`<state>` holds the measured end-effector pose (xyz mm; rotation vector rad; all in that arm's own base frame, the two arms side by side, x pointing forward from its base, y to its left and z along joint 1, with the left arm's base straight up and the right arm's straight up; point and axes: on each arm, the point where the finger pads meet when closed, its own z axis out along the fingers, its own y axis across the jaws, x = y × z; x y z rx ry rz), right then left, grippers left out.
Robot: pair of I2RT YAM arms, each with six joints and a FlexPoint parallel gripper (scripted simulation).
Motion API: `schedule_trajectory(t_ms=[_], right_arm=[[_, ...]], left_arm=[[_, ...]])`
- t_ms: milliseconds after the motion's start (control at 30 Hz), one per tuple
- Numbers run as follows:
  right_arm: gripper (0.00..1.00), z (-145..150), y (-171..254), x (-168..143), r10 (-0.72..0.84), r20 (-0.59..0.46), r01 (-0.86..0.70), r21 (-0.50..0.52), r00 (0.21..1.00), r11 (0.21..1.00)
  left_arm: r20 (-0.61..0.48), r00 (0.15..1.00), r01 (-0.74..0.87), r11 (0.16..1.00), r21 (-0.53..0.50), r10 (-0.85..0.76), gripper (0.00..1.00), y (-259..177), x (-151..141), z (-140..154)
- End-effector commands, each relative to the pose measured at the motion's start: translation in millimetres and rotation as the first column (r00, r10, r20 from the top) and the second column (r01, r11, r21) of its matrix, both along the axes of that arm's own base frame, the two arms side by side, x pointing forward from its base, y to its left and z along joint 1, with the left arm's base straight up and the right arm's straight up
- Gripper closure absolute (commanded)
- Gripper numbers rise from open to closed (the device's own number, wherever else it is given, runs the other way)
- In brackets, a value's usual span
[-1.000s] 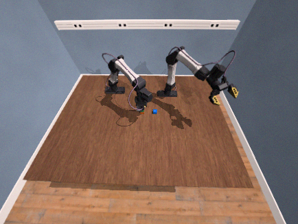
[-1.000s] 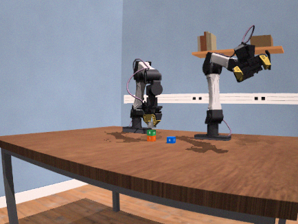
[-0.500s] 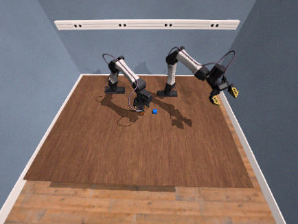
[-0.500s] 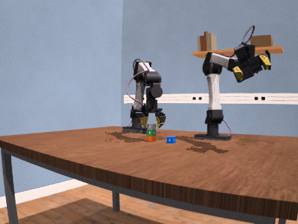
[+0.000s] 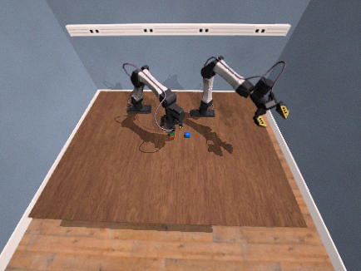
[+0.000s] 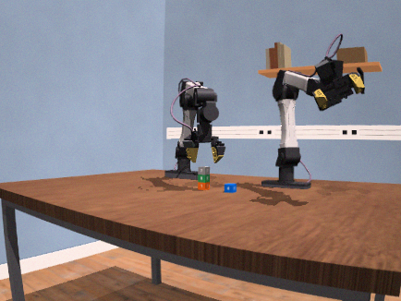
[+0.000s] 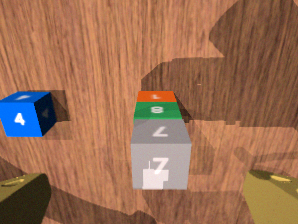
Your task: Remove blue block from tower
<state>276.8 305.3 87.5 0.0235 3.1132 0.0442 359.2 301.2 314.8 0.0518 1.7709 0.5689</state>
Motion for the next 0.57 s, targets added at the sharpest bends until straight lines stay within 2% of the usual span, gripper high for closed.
schedule_trajectory(t_ms=[0,33,67,533], right_arm=[[0.00,32,-6,-1,-0.013,0.012,0.013,0.005,1.000,1.000],[0.00,32,-6,-1,-0.013,0.012,0.013,0.005,1.000,1.000],[0.00,18,-5,-3,-0.006,-0.020,0.006,-0.027,1.000,1.000],[0.00,20,-8,-5,-0.010,-0.036,0.008,-0.047,0.999,0.999]], left_arm=[[-0.009,1.000,-0.006,1.000,-0.013,0.006,0.00,2,-1,-5],[-0.009,1.000,-0.006,1.000,-0.013,0.006,0.00,2,-1,-5],[-0.009,1.000,-0.006,1.000,-0.013,0.006,0.00,2,-1,-5],[-0.009,1.000,-0.006,1.000,-0.013,0.006,0.00,2,-1,-5]])
